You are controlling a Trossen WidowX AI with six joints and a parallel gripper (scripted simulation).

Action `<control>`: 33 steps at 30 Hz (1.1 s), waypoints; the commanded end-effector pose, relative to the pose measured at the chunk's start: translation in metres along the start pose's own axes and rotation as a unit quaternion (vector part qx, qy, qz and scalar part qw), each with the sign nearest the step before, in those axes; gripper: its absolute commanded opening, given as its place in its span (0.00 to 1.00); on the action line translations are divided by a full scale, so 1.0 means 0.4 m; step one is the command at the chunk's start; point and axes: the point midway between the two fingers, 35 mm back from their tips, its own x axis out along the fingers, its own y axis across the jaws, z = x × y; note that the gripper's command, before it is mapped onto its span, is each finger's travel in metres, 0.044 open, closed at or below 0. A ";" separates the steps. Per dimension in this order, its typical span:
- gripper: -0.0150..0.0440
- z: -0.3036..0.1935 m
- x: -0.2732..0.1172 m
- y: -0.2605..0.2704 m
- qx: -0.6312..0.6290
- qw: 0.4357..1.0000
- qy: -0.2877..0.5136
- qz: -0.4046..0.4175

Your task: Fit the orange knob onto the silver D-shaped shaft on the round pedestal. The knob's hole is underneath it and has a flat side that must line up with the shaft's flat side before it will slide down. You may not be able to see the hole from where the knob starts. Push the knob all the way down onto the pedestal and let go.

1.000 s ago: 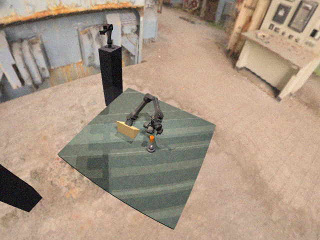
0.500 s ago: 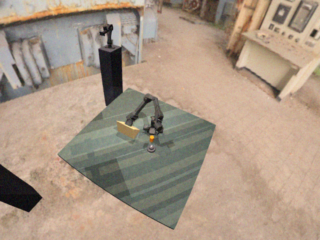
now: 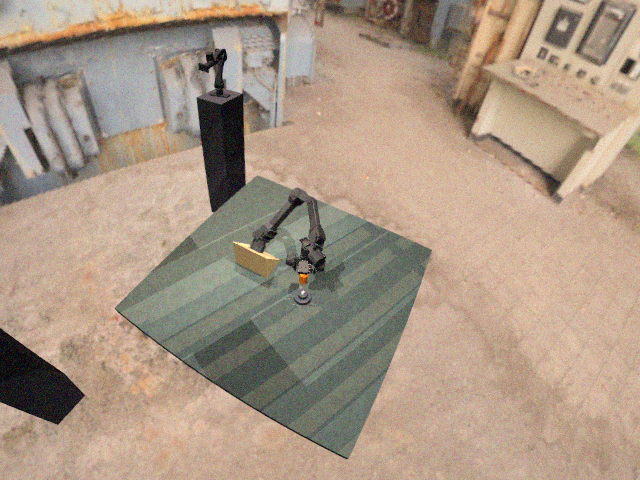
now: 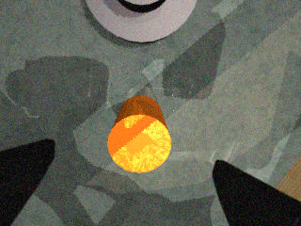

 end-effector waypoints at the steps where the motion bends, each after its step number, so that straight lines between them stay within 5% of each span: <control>1: 1.00 -0.001 0.018 -0.001 0.003 1.000 0.003 0.000; 33: 1.00 -0.001 0.147 -0.001 0.003 1.000 0.003 0.001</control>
